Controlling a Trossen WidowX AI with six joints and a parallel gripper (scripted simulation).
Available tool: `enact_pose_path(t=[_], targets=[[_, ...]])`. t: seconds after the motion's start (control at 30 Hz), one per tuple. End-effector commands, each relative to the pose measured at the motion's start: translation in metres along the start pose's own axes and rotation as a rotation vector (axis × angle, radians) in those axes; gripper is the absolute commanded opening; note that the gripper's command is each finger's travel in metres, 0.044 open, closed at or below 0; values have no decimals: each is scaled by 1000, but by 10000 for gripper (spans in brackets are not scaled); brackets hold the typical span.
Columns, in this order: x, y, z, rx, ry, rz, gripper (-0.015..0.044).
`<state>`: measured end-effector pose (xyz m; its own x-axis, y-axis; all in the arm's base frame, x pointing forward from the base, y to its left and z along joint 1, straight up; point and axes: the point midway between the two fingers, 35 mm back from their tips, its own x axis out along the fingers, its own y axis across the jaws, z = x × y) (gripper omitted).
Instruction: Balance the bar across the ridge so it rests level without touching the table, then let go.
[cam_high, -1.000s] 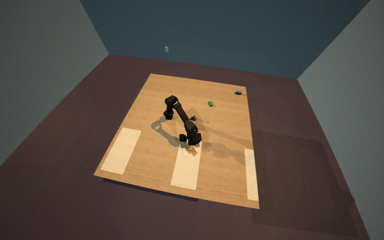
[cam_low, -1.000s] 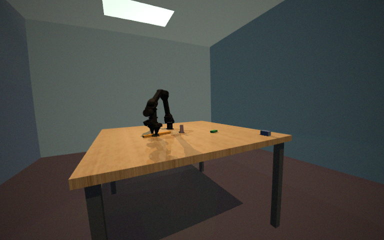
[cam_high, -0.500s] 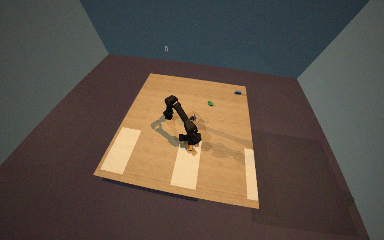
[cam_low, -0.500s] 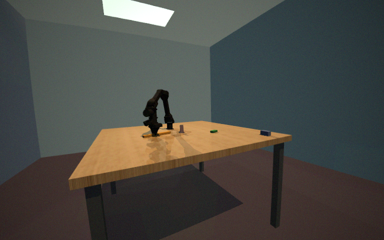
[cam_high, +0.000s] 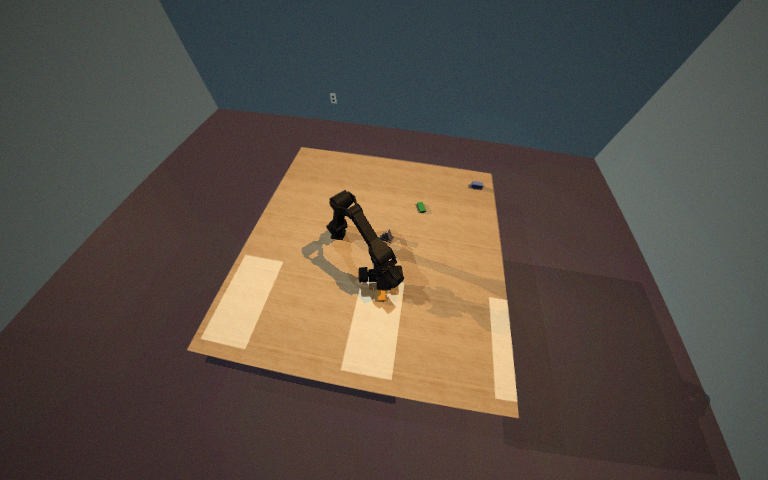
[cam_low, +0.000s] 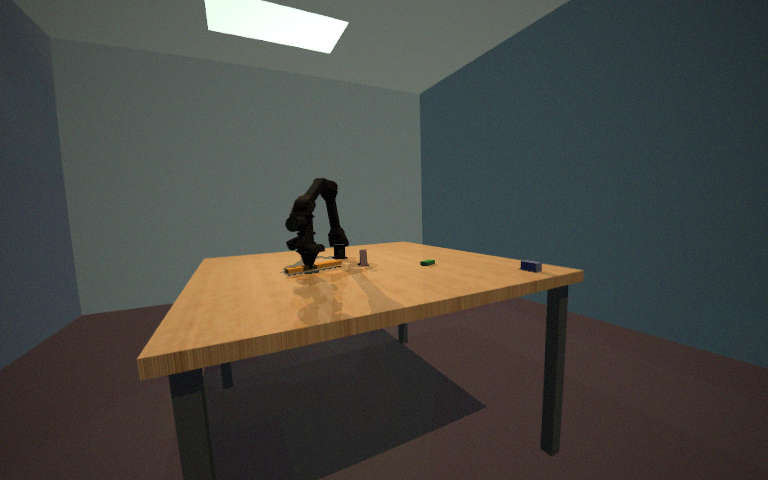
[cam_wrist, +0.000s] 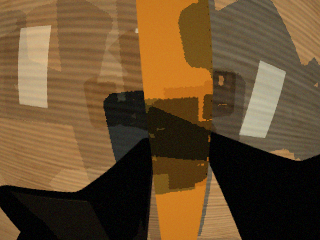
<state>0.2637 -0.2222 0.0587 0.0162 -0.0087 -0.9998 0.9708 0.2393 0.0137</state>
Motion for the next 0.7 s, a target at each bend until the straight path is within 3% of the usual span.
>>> enact_pose_path(t=[0.0, 0.67], targets=[[-12, 2, 3, -1, -9, 5, 0], [-64, 3, 5, -3, -10, 4, 0]])
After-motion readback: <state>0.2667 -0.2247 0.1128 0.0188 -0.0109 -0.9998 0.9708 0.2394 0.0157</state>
